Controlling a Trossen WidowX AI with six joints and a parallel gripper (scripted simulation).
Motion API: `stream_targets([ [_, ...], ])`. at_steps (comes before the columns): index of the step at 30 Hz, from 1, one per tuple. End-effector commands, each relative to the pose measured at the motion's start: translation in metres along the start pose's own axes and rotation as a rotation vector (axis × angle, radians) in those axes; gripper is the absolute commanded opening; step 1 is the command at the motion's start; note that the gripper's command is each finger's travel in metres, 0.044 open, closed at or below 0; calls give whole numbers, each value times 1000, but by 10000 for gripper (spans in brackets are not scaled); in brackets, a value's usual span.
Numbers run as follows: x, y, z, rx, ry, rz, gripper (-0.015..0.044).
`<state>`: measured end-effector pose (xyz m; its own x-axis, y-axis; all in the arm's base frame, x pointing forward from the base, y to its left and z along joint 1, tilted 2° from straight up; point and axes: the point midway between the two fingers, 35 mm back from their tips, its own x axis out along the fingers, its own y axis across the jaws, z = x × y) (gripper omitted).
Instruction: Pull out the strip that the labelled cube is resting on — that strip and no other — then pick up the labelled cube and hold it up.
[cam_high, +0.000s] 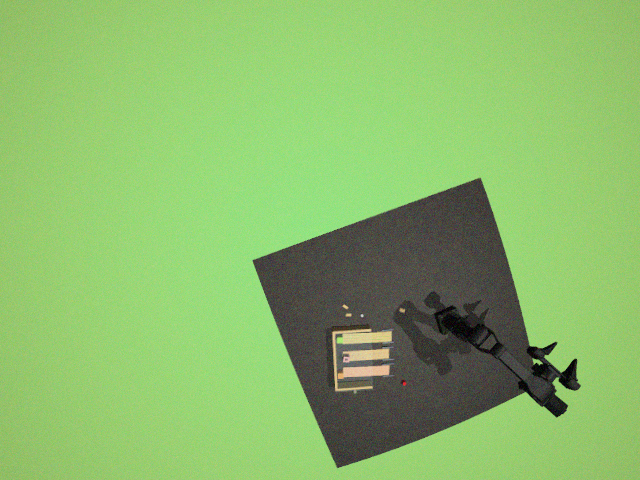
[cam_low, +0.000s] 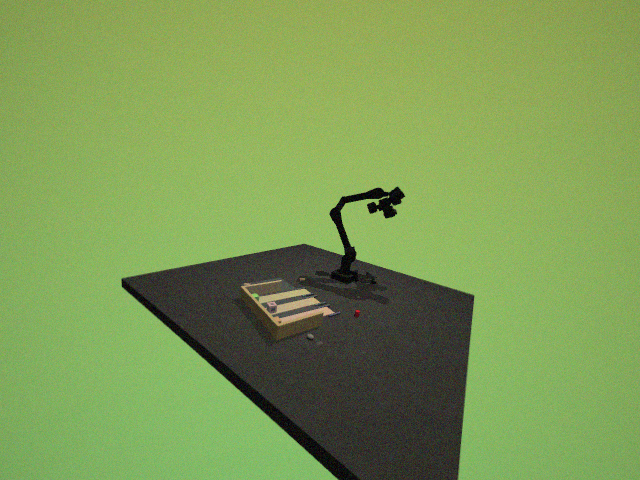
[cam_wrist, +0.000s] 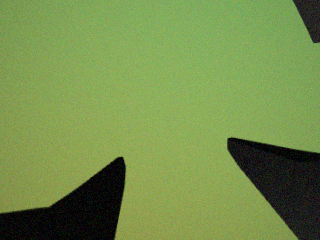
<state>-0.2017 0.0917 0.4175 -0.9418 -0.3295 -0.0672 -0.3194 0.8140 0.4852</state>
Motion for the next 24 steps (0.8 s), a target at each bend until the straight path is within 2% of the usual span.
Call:
stream_targets([
  [1,-1,1,2,-7,-8,7,400],
  [6,-36,27,49,-175,-246,183,400],
  [13,-118,48,113,-389,-689,376,400],
  [19,-204,39,151,-496,-1105,446,400],
  [24,-278,11,169,-512,-1465,428,400],
])
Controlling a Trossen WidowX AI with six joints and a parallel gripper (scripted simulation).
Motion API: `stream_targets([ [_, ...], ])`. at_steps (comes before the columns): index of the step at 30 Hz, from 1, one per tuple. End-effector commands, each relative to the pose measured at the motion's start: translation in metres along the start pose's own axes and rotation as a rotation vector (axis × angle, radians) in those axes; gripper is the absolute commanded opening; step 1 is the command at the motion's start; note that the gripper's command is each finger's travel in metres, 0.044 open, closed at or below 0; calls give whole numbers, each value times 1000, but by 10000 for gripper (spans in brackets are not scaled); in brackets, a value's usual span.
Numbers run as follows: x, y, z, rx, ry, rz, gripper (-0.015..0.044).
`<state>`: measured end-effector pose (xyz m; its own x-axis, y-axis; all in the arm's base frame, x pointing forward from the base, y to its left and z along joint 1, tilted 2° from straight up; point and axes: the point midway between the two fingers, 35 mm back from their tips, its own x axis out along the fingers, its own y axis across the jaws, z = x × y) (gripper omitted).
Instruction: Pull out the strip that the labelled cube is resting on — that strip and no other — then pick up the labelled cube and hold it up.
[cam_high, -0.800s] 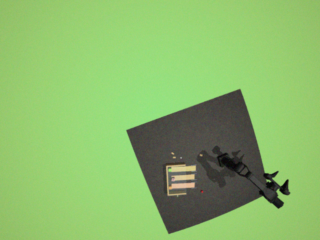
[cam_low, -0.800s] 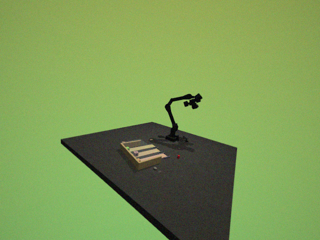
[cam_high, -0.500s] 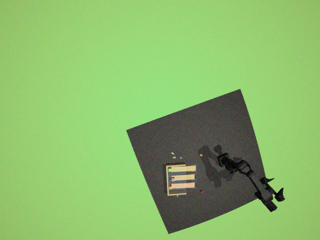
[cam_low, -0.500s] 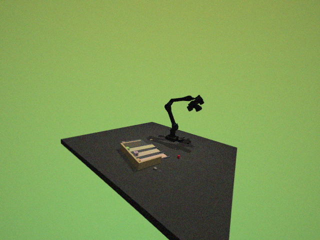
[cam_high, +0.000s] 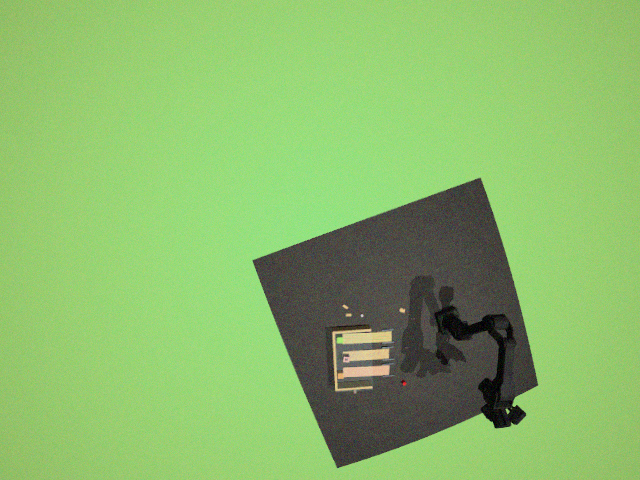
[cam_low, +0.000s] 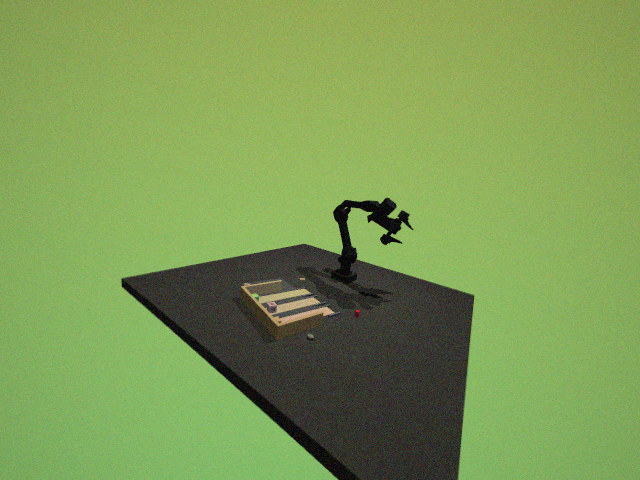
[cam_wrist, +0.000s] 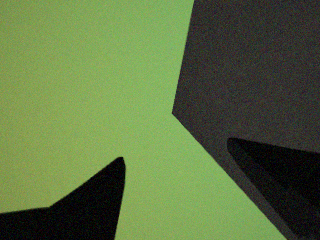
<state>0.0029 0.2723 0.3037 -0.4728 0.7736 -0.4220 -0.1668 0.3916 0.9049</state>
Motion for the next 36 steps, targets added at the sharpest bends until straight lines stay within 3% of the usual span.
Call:
stream_targets([
  [1,-18,-22,45,-86,-218,-46,400],
  [13,-142,-130,155,-262,-882,-485,400],
  [19,-224,-192,161,-254,-1107,-828,400],
  [25,-300,-250,131,-164,-1226,-1206,400],
  [36,-308,-256,126,-148,-1233,-1249,400],
])
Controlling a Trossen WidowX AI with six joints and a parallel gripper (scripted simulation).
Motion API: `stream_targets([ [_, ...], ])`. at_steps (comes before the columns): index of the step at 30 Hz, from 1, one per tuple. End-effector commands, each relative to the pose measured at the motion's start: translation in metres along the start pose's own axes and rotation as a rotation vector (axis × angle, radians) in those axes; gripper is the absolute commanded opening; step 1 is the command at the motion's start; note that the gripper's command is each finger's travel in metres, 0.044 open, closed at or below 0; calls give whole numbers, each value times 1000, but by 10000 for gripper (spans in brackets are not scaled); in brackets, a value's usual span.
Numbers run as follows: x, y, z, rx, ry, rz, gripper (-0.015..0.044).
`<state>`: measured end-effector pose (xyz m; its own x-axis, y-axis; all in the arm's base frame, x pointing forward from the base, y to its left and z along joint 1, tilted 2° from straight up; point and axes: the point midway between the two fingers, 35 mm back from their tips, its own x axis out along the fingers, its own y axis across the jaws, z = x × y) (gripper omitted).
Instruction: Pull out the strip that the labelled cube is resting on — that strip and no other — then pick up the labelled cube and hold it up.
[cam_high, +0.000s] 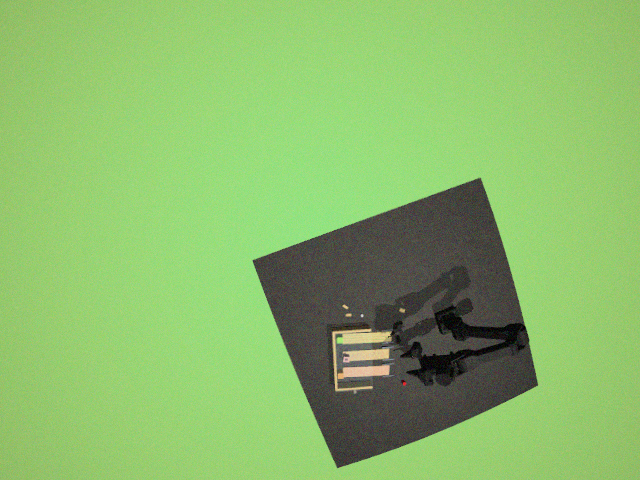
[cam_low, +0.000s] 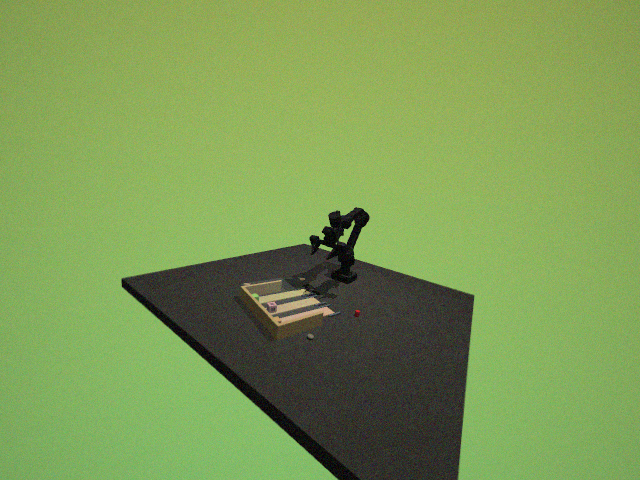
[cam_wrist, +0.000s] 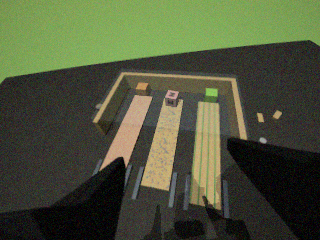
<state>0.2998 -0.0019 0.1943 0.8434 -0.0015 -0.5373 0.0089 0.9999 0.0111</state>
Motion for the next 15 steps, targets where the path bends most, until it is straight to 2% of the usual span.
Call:
stream_targets([
  [1,0,-1,1,-5,-5,-6,400],
  [12,0,-1,1,-5,-5,-6,400],
  [15,8,0,2,28,60,-6,321],
])
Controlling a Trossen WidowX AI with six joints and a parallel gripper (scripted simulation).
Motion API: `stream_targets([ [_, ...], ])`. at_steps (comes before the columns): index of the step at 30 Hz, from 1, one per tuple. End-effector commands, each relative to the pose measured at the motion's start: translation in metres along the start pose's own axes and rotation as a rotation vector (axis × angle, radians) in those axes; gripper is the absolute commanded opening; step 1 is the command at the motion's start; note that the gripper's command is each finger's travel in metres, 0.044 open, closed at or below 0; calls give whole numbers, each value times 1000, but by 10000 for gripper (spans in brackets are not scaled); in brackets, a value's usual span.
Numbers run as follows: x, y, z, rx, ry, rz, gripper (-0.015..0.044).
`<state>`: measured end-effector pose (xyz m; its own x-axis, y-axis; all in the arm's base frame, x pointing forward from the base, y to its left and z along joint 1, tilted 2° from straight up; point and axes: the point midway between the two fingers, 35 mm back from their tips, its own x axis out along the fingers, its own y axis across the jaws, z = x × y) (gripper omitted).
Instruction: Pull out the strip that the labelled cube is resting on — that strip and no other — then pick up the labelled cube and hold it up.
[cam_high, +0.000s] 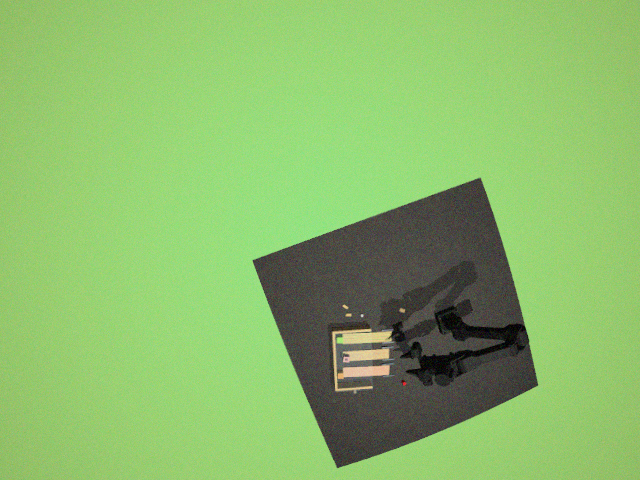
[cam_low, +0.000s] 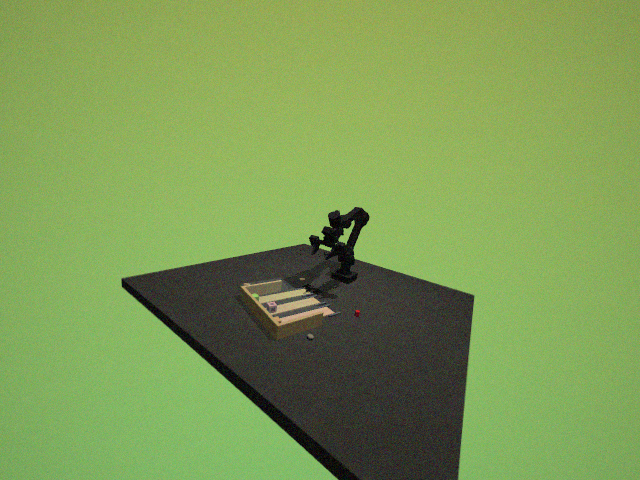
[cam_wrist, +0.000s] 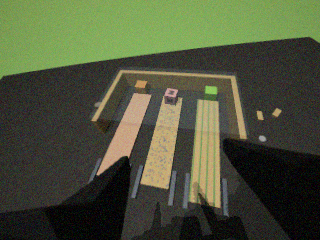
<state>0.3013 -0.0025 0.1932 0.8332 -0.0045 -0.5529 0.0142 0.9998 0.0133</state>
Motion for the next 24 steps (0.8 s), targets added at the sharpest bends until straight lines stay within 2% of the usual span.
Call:
stream_targets([
  [1,12,1,2,45,86,-4,295],
  [12,79,16,-12,240,575,-70,6],
  [19,116,27,-35,317,864,-153,0],
  [24,121,28,-39,327,906,-169,0],
])
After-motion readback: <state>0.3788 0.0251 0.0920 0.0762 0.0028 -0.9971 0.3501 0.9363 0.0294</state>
